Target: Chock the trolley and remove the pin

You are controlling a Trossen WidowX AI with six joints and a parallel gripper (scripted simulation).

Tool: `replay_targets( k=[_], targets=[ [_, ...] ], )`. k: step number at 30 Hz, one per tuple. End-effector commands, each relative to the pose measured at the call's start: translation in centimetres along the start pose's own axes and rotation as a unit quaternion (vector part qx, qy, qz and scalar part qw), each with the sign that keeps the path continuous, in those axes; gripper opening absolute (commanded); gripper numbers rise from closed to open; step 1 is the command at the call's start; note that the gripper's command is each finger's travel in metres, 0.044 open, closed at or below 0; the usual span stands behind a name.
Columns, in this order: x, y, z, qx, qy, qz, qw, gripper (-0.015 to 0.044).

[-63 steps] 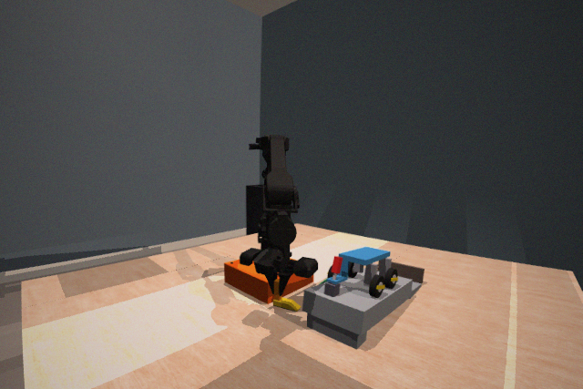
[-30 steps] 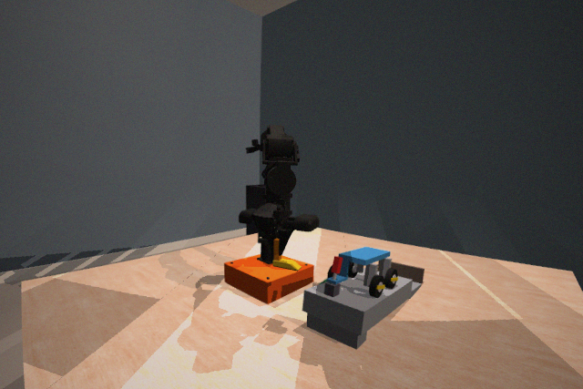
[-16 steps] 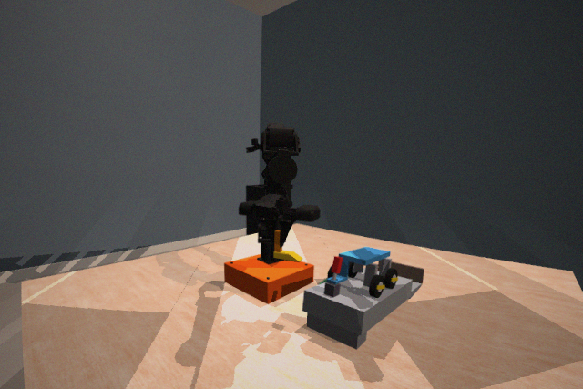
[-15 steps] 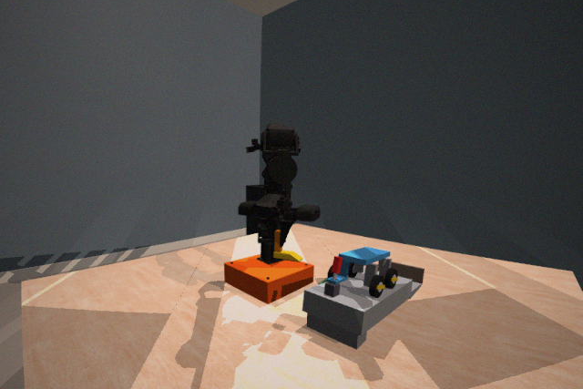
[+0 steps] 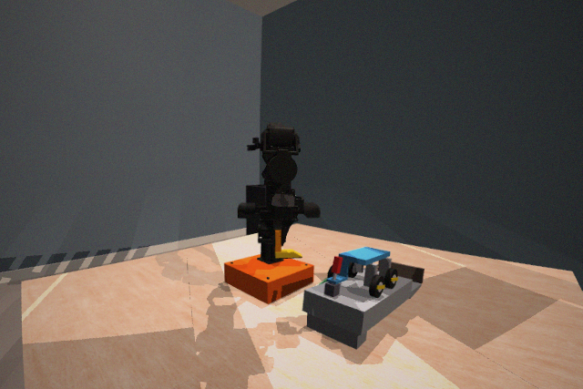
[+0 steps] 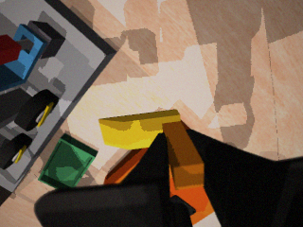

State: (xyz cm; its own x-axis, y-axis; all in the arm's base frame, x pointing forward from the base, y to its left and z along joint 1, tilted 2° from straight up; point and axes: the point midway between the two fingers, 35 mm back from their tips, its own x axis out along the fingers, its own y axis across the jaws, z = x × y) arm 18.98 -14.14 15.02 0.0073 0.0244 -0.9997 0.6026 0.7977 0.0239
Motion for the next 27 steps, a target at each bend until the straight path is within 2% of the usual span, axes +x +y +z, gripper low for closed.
replay_targets(
  k=[1, 14, 27],
  targets=[
    [-0.03, 0.07, -0.01, -0.068, -0.001, 0.002, 0.998, 0.0],
    [-0.03, 0.07, -0.01, -0.287, -0.002, 0.003, 0.958, 0.0],
    [-0.02, 0.06, -0.01, -0.488, -0.003, 0.003, 0.873, 0.0]
  ],
)
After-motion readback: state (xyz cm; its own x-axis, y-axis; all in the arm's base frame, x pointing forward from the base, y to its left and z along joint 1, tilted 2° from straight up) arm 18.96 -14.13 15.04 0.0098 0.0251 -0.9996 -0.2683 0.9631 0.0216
